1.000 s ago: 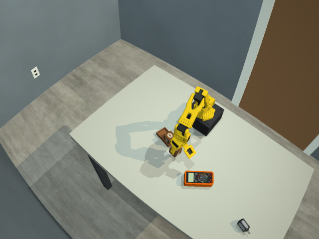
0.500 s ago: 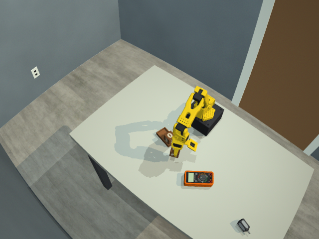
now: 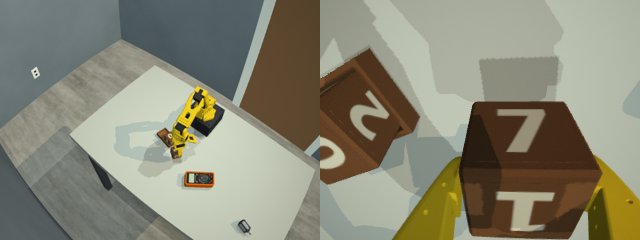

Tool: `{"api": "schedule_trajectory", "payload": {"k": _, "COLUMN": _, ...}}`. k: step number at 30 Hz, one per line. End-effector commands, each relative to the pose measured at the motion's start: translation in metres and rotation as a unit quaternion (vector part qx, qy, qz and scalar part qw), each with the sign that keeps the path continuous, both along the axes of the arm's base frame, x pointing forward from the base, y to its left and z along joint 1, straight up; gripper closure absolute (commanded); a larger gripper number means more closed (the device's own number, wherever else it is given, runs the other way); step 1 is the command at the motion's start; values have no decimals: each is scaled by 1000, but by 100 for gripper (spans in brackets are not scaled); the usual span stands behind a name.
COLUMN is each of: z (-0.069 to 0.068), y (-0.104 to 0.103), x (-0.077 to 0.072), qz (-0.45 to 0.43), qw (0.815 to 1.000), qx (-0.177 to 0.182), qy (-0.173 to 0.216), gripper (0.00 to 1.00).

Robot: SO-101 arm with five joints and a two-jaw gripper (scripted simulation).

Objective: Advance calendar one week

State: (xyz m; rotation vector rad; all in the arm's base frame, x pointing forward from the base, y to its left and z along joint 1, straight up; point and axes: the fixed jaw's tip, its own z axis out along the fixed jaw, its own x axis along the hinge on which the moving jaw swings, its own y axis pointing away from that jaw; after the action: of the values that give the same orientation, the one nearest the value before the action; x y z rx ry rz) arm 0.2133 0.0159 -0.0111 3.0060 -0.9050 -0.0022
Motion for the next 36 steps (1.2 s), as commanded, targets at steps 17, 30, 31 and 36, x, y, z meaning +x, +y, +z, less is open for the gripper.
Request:
{"api": "schedule_trajectory", "payload": {"k": 17, "z": -2, "y": -7, "x": 4, "qz": 228, "qw": 974, "qx": 1, "qy": -2, "gripper": 100}}
{"api": "schedule_trajectory", "payload": {"k": 30, "z": -3, "y": -9, "x": 6, "qz": 318, "qw": 948, "qx": 1, "qy": -2, "gripper": 100}}
{"api": "schedule_trajectory", "payload": {"k": 31, "z": -3, "y": -9, "x": 6, "qz": 321, "qw": 947, "qx": 1, "qy": -2, "gripper": 100}}
{"api": "schedule_trajectory", "payload": {"k": 36, "z": -3, "y": -9, "x": 6, "qz": 331, "qw": 944, "qx": 1, "qy": -2, "gripper": 100}}
